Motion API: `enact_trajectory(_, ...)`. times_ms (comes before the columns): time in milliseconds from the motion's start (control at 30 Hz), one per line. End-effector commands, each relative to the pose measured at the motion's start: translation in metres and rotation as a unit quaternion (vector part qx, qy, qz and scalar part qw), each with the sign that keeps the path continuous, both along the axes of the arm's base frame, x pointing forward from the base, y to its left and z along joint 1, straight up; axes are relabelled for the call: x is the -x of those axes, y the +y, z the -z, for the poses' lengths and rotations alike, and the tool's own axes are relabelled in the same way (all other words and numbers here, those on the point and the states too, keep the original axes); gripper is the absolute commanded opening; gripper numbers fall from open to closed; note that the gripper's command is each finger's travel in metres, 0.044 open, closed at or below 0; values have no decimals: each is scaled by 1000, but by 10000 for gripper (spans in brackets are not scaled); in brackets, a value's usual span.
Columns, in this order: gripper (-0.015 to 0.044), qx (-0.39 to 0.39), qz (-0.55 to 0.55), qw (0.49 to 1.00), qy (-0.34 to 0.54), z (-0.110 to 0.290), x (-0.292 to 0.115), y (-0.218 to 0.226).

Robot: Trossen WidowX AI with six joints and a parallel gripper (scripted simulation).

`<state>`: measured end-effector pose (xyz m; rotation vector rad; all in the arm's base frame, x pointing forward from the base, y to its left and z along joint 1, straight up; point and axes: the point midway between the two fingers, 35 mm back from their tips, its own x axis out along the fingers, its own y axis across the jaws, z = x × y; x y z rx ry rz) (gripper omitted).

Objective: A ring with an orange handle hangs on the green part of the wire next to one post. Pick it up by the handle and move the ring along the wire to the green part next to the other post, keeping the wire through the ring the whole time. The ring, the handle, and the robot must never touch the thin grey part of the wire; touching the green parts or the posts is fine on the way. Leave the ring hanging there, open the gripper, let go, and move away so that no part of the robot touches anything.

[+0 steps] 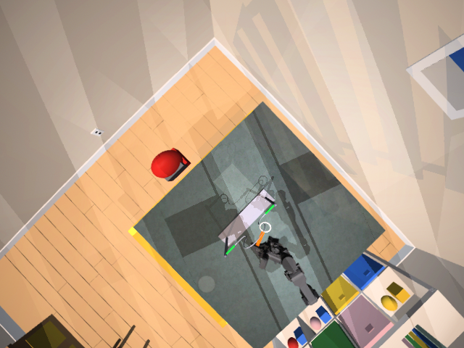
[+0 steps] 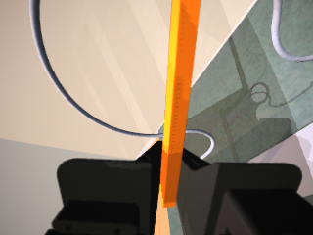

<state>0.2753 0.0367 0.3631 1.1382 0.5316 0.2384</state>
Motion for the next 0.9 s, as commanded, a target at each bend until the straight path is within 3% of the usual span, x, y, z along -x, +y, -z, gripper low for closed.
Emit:
enact_trajectory(0,-150,29,0,1000,-2,0,-2,-1)
enact_trajectory(867,-150,201,4,980,-9,11,-2,-8)
